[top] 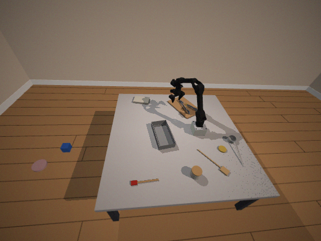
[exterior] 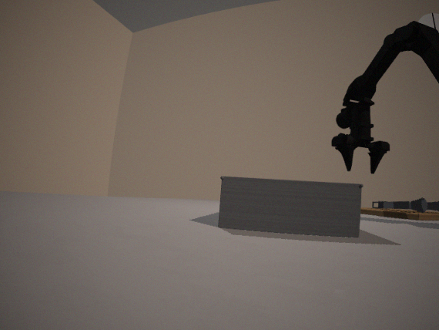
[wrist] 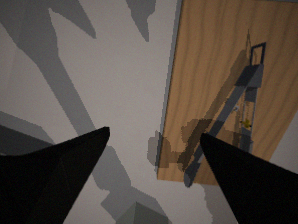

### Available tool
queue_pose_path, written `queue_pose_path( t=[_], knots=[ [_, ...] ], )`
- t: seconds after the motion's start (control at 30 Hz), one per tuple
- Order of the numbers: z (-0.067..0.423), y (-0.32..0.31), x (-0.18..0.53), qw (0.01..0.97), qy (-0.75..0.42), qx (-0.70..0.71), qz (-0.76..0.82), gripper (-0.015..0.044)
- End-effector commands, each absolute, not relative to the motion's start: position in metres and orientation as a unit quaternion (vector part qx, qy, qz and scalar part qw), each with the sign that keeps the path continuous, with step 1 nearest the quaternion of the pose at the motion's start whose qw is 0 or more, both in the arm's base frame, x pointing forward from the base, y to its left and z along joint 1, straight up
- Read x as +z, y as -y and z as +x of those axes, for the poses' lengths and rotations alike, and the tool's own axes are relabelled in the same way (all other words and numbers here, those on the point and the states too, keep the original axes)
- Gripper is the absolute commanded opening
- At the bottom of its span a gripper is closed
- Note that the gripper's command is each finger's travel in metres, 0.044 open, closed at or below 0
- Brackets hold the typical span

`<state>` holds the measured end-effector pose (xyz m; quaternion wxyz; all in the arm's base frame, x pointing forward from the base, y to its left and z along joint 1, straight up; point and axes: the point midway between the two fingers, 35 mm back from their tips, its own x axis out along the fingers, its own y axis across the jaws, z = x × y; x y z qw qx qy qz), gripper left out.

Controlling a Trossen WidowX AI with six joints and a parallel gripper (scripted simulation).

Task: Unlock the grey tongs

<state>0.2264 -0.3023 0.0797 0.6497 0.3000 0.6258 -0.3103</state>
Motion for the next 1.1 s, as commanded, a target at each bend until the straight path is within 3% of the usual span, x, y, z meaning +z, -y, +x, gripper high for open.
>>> queue_pose_path(
  t=[0.0,0.37,1.07],
  knots=[
    [0.226,0.296,0.085,0.642,-0.624,-0.319,0.311,0.0440],
    [0.226,0.291,0.135,0.647,-0.625,-0.313,0.303,0.0440],
    [0.226,0.291,0.135,0.647,-0.625,-0.313,0.303,0.0440]
  ],
)
